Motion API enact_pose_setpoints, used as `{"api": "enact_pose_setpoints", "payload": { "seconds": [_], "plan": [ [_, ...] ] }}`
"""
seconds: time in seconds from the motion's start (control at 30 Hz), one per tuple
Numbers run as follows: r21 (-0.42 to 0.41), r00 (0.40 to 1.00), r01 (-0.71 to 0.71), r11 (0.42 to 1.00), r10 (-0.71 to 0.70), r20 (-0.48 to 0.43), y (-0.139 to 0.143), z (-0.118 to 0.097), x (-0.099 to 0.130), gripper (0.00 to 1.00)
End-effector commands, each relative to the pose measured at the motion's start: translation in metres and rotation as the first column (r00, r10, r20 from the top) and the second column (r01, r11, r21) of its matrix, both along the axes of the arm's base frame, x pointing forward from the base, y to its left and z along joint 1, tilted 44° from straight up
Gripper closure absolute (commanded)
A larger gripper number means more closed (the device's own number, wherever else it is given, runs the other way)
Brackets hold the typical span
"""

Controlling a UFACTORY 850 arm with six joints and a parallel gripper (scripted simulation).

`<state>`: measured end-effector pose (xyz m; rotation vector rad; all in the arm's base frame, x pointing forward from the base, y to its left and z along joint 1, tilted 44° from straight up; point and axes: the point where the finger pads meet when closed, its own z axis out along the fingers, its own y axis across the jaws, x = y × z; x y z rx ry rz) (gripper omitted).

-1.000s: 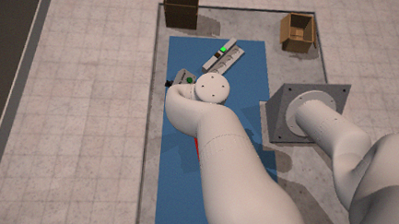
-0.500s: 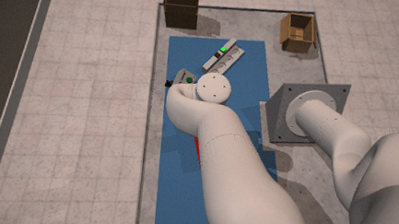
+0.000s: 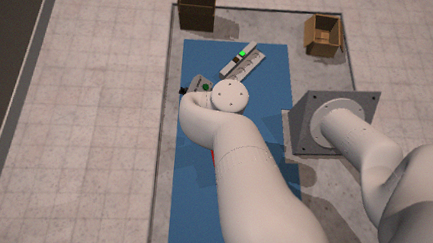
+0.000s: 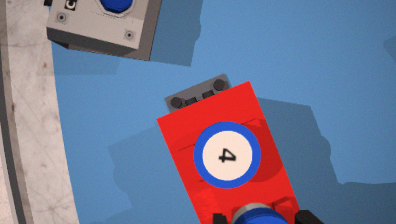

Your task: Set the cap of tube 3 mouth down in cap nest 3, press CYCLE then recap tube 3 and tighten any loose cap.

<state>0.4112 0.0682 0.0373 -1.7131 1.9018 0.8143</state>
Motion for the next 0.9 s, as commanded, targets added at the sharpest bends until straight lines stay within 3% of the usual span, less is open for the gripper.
{"api": "enact_pose_setpoints", "payload": {
  "seconds": [0.0, 0.2, 0.43, 0.5, 0.67, 0.87],
  "plan": [
    [-0.002, 1.000, 0.001, 1.000, -0.001, 0.000, -0.0010, 0.0003, 0.0006, 0.54],
    [-0.002, 1.000, 0.001, 1.000, -0.001, 0.000, -0.0011, 0.0003, 0.0006, 0.54],
    [-0.006, 0.961, -0.200, 0.980, 0.198, 0.191, -0.0018, 0.0011, 0.0007, 0.54],
    [-0.006, 0.961, -0.200, 0.980, 0.198, 0.191, -0.0018, 0.0011, 0.0007, 0.54],
    [-0.032, 0.888, -0.337, 0.941, 0.329, 0.322, -0.0017, 0.0010, 0.0007, 0.54],
    [-0.089, 0.753, -0.486, 0.870, 0.468, 0.463, -0.0018, 0.0010, 0.0007, 0.54]
  ]
}}
